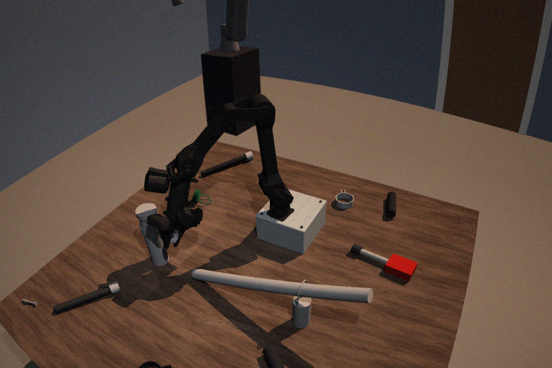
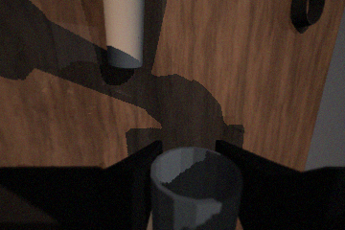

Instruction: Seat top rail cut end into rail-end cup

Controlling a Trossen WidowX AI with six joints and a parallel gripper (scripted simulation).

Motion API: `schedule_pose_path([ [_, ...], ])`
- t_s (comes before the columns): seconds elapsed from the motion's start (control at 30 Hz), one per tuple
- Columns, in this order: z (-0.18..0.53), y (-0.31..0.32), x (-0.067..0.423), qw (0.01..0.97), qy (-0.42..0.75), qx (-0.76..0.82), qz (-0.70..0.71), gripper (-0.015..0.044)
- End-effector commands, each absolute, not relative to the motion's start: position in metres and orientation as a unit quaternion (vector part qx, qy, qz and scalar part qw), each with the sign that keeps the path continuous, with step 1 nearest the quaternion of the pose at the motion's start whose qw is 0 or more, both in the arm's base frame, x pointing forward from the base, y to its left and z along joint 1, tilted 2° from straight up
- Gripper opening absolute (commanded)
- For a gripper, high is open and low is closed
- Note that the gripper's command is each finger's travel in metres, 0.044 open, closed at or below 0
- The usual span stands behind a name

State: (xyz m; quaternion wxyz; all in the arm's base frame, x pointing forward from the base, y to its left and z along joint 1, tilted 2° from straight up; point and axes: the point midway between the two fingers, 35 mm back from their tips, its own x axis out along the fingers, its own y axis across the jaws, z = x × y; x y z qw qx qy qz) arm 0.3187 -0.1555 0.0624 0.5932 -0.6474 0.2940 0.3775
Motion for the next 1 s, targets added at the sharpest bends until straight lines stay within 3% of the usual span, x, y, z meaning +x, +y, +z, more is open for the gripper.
schedule_pose_path([
  [0.0,0.063,-0.157,0.319,0.596,0.301,-0.644,0.372,0.0],
  [0.33,0.062,-0.155,0.319,0.594,0.295,-0.647,0.377,0.0],
  [0.87,0.076,-0.142,0.318,0.594,0.296,-0.646,0.377,0.042],
  [0.97,0.085,-0.133,0.316,0.594,0.296,-0.646,0.376,0.044],
])
